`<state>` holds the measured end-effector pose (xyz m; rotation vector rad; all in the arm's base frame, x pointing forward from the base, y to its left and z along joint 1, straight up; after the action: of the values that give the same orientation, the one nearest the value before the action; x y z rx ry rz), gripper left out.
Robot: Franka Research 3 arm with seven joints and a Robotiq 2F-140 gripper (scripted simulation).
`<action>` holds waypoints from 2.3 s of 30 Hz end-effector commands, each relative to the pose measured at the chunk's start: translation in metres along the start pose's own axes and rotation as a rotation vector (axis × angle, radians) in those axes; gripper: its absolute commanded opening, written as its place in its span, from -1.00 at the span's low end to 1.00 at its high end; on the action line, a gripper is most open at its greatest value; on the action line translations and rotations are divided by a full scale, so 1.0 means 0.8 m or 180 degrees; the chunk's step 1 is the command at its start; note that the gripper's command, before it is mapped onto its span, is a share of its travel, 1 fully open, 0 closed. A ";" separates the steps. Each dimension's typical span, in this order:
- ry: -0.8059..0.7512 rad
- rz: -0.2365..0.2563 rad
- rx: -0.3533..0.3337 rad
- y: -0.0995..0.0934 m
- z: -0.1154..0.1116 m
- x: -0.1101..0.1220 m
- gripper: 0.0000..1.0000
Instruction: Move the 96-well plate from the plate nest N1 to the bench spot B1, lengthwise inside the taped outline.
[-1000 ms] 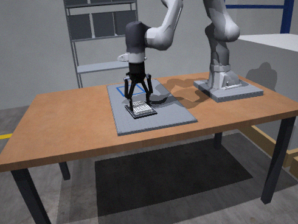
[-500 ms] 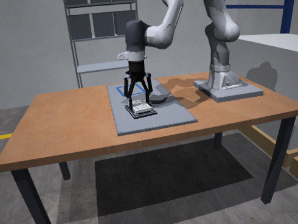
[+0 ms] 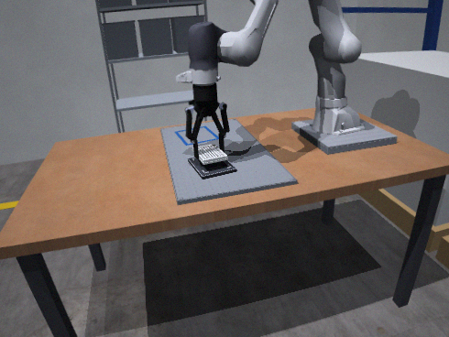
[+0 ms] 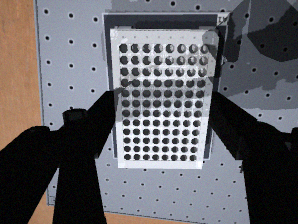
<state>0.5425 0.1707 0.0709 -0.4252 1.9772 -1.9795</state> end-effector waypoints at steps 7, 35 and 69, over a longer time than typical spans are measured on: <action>-0.0015 -0.0030 -0.0012 -0.015 -0.001 0.003 0.21; -0.0015 -0.0030 -0.0012 -0.039 -0.001 0.003 0.21; 0.0007 -0.0030 -0.0012 -0.036 0.079 0.039 0.21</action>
<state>0.5392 0.1051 0.0989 -0.4083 2.0031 -2.0118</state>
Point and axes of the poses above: the point where the finger pads meet when closed, its own y axis out along the fingers, its own x axis across the jaws, z = x × y, the point moved 2 cm from there along -y, back along the fingers, and after that the axes turned 15 degrees about -y, right-handed, at the moved point
